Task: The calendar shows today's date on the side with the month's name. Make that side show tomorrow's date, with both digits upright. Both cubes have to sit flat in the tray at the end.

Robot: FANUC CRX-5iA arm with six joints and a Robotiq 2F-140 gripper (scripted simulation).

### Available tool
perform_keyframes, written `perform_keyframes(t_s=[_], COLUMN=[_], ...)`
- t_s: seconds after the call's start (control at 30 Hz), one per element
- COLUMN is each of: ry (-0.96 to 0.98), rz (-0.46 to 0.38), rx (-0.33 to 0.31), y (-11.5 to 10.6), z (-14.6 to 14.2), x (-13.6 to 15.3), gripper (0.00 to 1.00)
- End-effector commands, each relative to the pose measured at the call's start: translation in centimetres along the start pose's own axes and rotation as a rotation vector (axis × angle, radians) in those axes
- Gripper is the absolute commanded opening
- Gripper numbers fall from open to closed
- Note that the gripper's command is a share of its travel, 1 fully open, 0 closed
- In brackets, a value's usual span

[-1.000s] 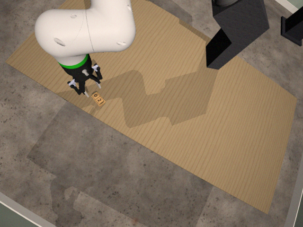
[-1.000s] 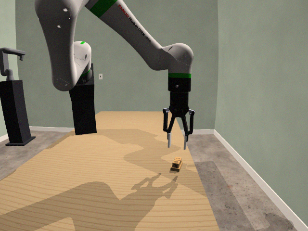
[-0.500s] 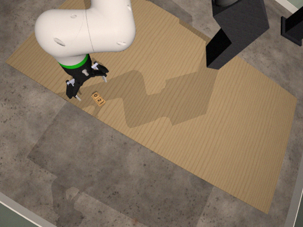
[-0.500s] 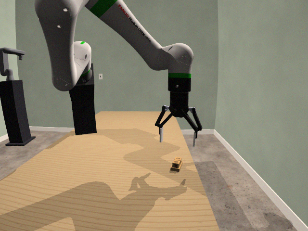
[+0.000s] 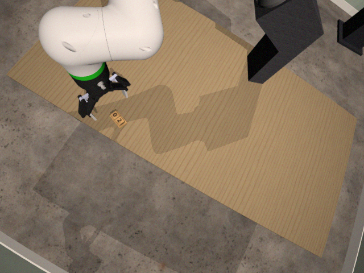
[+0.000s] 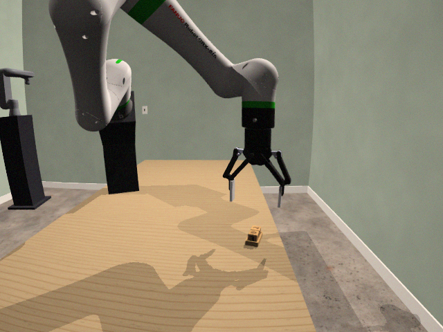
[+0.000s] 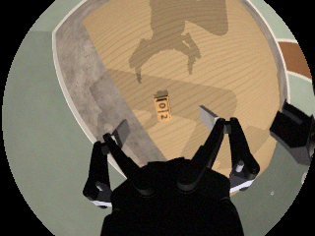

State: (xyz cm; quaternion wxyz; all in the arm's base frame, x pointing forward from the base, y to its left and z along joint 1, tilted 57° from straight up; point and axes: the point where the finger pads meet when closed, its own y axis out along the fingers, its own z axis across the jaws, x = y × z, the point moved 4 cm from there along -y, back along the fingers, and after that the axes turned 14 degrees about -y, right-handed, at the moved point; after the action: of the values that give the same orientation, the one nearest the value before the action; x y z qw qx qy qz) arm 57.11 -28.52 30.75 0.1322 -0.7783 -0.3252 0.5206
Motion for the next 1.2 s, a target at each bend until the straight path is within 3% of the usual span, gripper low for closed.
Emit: perform_keyframes(t_s=[0.0, 0.37, 1.17], ry=[0.000, 0.000, 0.000], rz=[0.000, 0.000, 0.000], rx=[0.000, 0.000, 0.000], y=[-0.9, -4.2, -4.7], z=[0.0, 0.0, 0.0], x=[0.0, 0.0, 0.0], gripper=[1.00, 1.00, 1.00])
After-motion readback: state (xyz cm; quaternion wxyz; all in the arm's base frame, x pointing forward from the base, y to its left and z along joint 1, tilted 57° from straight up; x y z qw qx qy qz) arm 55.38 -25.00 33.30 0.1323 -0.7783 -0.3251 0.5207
